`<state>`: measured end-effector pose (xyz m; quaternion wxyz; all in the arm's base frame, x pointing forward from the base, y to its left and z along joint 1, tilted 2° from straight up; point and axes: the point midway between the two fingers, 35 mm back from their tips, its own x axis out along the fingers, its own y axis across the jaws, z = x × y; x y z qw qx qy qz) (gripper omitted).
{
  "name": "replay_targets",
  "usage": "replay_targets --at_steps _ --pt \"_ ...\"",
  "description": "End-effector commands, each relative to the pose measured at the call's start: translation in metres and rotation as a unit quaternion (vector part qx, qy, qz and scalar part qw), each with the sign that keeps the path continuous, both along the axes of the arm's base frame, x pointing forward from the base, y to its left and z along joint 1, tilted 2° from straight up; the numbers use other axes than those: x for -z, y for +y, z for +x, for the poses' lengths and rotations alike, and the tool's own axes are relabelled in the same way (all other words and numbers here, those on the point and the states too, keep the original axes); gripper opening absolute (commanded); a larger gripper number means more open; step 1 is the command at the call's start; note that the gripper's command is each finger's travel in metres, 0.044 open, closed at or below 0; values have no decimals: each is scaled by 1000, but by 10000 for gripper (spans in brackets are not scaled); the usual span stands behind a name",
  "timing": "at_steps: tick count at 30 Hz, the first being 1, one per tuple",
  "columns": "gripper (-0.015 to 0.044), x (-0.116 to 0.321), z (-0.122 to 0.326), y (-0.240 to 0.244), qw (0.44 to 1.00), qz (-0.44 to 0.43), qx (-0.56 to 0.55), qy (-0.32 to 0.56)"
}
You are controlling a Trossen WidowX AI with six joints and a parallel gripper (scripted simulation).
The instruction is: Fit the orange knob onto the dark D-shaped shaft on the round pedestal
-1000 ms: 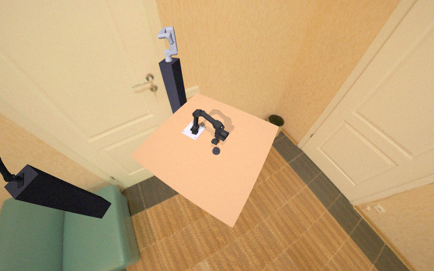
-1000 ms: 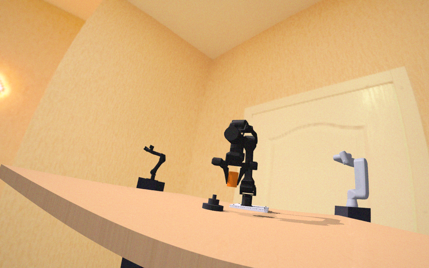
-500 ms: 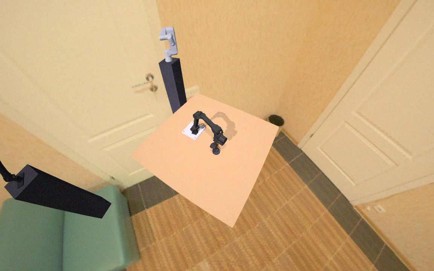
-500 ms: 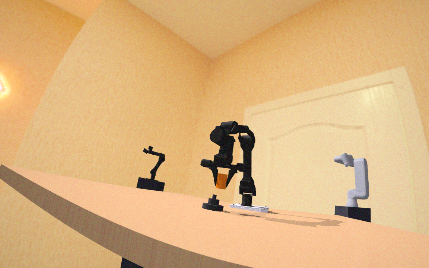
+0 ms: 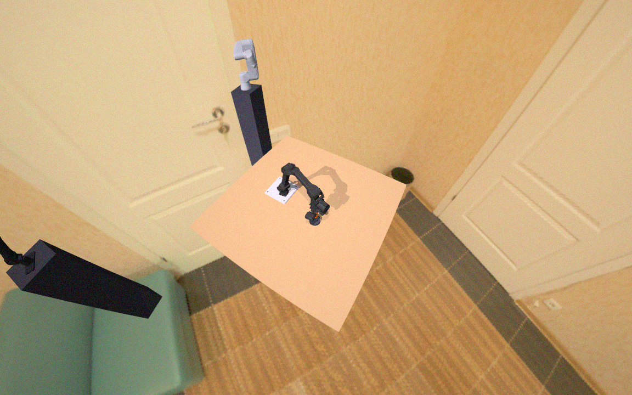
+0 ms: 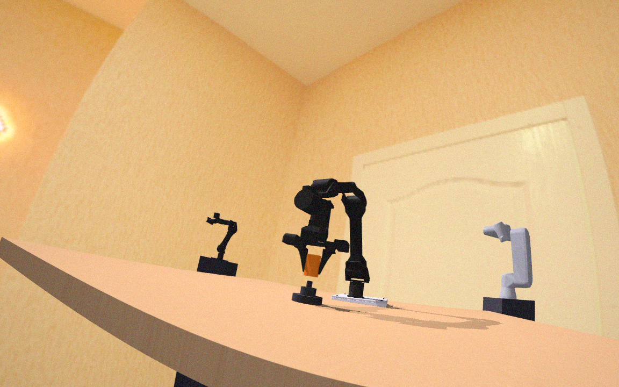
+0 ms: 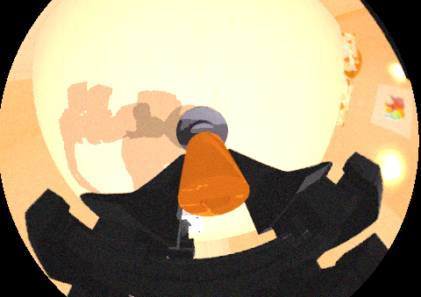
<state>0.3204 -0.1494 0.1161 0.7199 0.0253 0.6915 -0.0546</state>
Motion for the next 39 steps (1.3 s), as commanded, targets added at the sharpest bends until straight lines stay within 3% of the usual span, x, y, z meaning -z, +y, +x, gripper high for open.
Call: replay_targets --at_steps 1,39 --pt "0 10 1 0 1000 1 -2 -2" --pt "0 10 -2 1 1000 1 0 -2"
